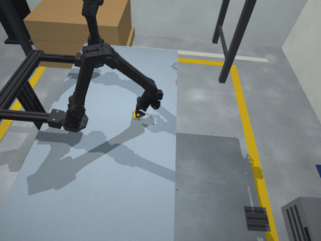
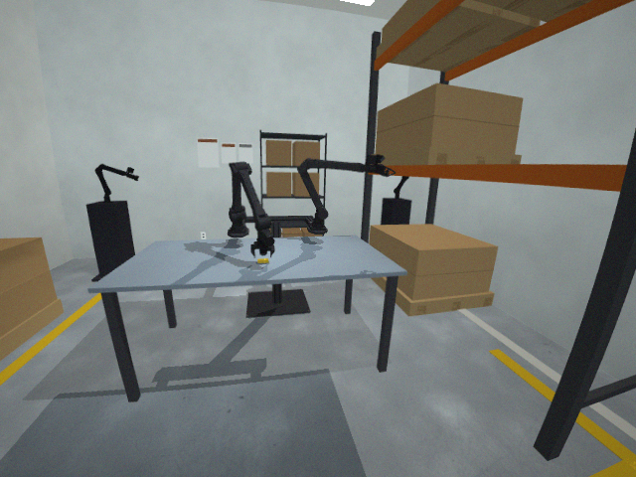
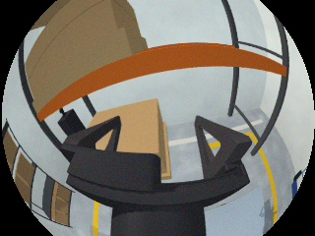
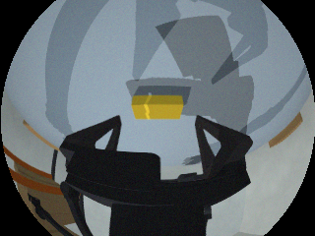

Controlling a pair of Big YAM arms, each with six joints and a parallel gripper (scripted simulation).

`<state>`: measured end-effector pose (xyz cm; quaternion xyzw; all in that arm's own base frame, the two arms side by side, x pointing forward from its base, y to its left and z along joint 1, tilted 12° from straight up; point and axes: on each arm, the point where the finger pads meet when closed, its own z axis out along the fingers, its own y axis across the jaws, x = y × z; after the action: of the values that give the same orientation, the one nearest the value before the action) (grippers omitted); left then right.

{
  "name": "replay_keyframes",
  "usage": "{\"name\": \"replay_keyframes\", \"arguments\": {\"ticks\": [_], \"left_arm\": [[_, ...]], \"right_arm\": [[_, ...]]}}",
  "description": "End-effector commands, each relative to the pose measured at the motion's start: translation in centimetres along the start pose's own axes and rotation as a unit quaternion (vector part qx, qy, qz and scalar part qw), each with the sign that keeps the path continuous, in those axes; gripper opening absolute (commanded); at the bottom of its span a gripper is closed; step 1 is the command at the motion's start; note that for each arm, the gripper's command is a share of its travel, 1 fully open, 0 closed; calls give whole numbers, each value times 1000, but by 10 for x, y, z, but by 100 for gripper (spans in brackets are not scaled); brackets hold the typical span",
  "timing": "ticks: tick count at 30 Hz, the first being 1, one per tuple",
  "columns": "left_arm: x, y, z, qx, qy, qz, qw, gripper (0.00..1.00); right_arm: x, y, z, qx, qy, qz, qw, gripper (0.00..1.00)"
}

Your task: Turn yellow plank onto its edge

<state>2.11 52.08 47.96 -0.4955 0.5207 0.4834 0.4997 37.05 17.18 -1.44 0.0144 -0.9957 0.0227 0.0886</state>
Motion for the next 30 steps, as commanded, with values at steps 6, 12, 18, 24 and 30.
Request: {"name": "replay_keyframes", "arguments": {"ticks": [6, 12, 18, 24, 30], "left_arm": [[-41, 8, 7, -9, -36, -4, 999, 100], [-41, 8, 7, -9, -36, -4, 999, 100], [-41, 8, 7, -9, -36, -4, 999, 100], [-41, 8, 7, -9, -36, -4, 999, 100], [-41, 8, 7, -9, -36, -4, 999, 100]], "right_arm": [[-10, 9, -13, -6, -17, -9, 1000, 100], [-10, 9, -13, -6, -17, -9, 1000, 100], [-12, 13, -17, -7, -18, -9, 1000, 100], [-12, 11, -17, -6, -17, -5, 1000, 100], [-12, 11, -17, -6, -17, -5, 1000, 100]]}}
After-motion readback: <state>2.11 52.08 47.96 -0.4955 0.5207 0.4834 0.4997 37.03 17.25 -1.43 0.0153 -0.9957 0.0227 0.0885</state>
